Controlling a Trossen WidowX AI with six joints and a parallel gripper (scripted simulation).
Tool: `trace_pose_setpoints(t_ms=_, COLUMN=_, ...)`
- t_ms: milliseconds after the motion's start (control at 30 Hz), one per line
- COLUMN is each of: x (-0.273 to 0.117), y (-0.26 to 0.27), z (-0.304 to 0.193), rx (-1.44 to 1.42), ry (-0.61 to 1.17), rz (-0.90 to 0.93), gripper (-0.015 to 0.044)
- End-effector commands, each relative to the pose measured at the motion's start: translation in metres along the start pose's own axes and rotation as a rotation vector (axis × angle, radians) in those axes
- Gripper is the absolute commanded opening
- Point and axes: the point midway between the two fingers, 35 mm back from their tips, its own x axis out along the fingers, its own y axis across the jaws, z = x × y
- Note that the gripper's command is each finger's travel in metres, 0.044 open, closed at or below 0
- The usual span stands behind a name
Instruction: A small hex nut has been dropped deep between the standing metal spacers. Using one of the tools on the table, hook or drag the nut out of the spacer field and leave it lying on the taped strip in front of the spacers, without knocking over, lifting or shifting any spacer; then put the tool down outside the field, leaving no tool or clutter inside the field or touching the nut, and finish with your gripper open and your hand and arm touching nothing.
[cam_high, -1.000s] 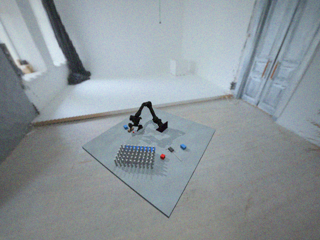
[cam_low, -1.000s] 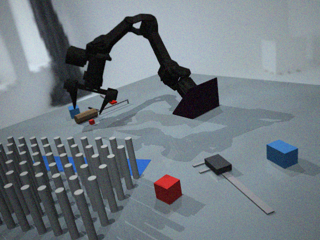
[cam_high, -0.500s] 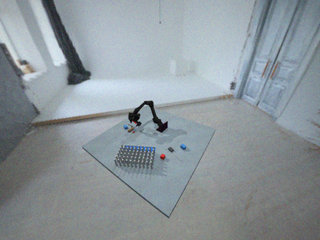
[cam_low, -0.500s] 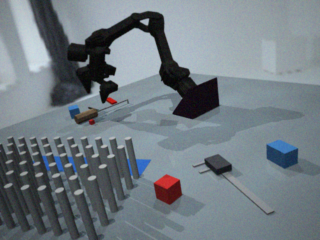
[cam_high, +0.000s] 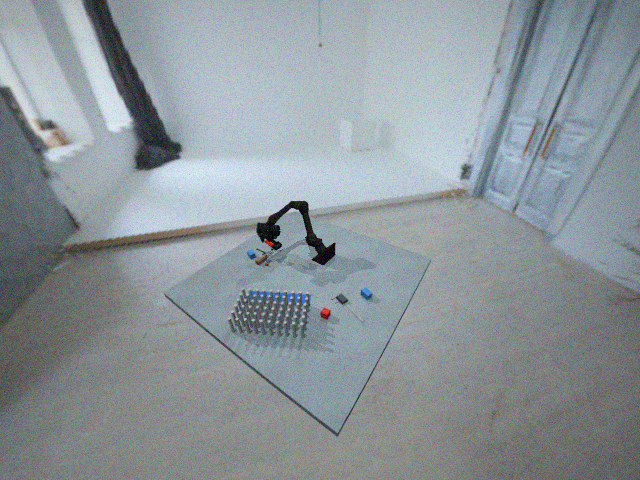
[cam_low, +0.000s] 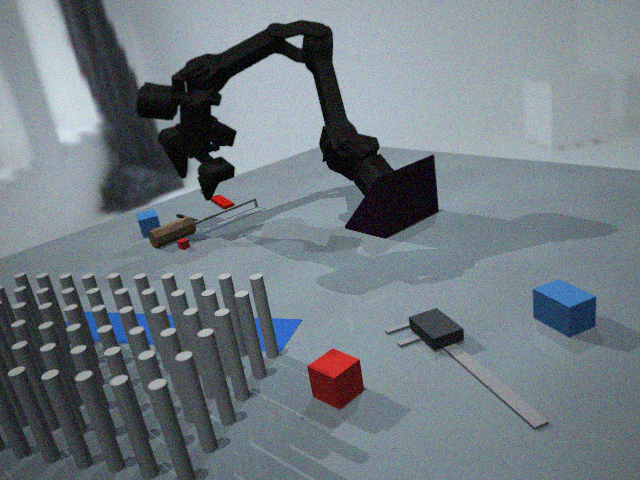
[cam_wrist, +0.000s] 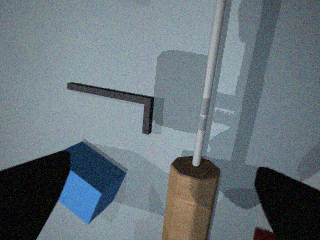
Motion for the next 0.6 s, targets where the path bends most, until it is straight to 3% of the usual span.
trace_pose_setpoints(t_ms=0, x=0.001, y=0.001, z=0.000, rx=0.001, ry=0.004, rz=-0.004, gripper=0.0440)
trace_pose_setpoints(t_ms=167, x=0.004, y=0.003, z=0.004, rx=-0.006, ry=0.002, rz=-0.042, gripper=0.0440)
trace_pose_setpoints(t_ms=400, x=0.014, y=0.011, z=0.049, rx=0.000, ry=0.004, rz=-0.405, gripper=0.0440)
trace_pose_setpoints(t_ms=567, x=0.013, y=0.011, z=0.051, rx=0.001, ry=0.005, rz=-0.415, gripper=0.0440)
